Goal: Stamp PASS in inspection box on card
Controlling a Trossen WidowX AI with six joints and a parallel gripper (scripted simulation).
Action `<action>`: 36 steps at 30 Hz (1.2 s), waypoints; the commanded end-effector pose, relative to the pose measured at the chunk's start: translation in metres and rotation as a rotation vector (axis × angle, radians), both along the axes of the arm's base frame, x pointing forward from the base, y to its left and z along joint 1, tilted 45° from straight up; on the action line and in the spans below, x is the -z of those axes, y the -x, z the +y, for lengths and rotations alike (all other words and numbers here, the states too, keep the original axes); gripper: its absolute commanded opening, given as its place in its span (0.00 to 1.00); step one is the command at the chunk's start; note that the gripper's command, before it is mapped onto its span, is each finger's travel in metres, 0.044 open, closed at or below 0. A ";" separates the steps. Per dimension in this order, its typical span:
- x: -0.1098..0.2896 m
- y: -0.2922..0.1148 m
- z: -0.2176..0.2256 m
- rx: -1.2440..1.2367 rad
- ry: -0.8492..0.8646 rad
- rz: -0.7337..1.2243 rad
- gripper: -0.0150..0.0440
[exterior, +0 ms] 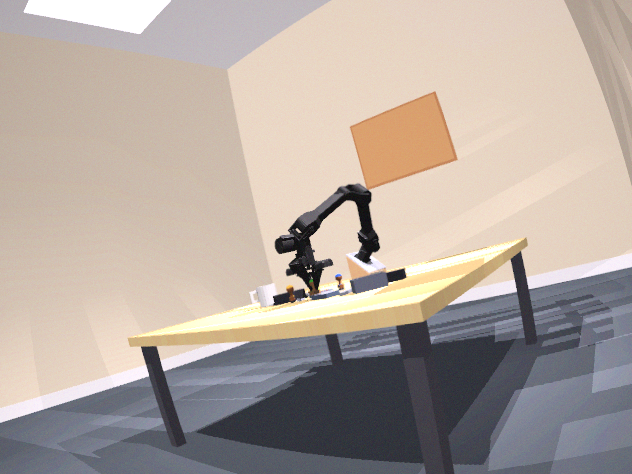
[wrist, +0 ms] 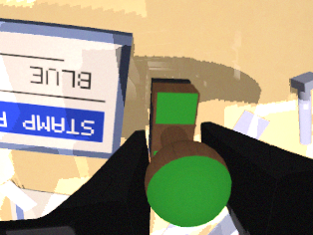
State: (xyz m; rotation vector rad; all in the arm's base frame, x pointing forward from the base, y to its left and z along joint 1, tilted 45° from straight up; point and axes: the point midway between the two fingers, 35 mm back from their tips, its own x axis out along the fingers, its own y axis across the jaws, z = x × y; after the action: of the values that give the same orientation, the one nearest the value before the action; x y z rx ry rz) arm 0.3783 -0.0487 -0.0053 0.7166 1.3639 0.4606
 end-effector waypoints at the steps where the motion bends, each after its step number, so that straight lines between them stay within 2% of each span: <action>1: -0.003 -0.001 -0.004 -0.001 0.006 -0.007 0.25; 36: -0.015 0.001 -0.015 0.000 0.007 -0.007 0.25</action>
State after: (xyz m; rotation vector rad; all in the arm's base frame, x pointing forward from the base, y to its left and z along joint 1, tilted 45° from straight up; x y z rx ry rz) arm 0.3760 -0.0608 0.0070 0.7177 1.3633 0.4609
